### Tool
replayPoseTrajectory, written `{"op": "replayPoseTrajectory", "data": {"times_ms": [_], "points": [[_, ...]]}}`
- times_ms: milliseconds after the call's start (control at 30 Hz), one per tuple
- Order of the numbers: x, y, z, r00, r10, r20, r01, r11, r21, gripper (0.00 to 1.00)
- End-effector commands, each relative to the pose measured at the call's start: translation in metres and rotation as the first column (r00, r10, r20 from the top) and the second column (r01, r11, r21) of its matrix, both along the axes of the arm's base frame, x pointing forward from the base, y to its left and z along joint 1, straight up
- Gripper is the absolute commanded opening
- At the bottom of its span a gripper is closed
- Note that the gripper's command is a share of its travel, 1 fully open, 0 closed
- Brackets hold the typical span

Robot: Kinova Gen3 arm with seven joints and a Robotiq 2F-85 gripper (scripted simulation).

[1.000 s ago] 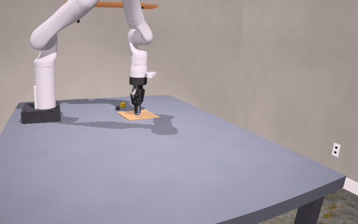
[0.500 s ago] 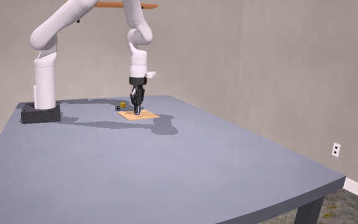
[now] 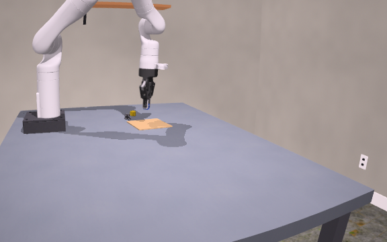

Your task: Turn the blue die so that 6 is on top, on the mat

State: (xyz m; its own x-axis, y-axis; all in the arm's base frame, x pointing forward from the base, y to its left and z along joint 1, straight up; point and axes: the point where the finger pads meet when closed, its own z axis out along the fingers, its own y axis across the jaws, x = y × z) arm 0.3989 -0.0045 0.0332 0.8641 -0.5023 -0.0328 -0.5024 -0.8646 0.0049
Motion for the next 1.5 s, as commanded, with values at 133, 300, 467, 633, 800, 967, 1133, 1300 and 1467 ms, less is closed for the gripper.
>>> {"op": "replayPoseTrajectory", "data": {"times_ms": [133,300,467,633,800,967,1133,1300,1467], "points": [[0.009,-0.008,0.040,1.000,-0.014,0.028,0.014,1.000,-0.011,0.15],[0.009,-0.008,0.043,1.000,-0.014,0.028,0.014,1.000,-0.011,0.15],[0.009,-0.008,0.043,1.000,-0.014,0.028,0.014,1.000,-0.011,0.15],[0.010,-0.009,0.041,0.999,-0.017,0.028,0.017,1.000,-0.011,0.15],[0.014,-0.012,0.033,0.999,-0.029,0.028,0.030,0.999,-0.011,0.15],[0.014,-0.012,0.033,0.999,-0.030,0.028,0.030,0.999,-0.011,0.15],[0.015,-0.013,0.035,0.999,-0.032,0.033,0.032,0.999,-0.011,0.15],[0.019,-0.013,0.040,0.998,-0.040,0.052,0.041,0.999,-0.011,0.15],[0.022,-0.013,0.047,0.996,-0.050,0.073,0.050,0.999,-0.010,0.15]]}}
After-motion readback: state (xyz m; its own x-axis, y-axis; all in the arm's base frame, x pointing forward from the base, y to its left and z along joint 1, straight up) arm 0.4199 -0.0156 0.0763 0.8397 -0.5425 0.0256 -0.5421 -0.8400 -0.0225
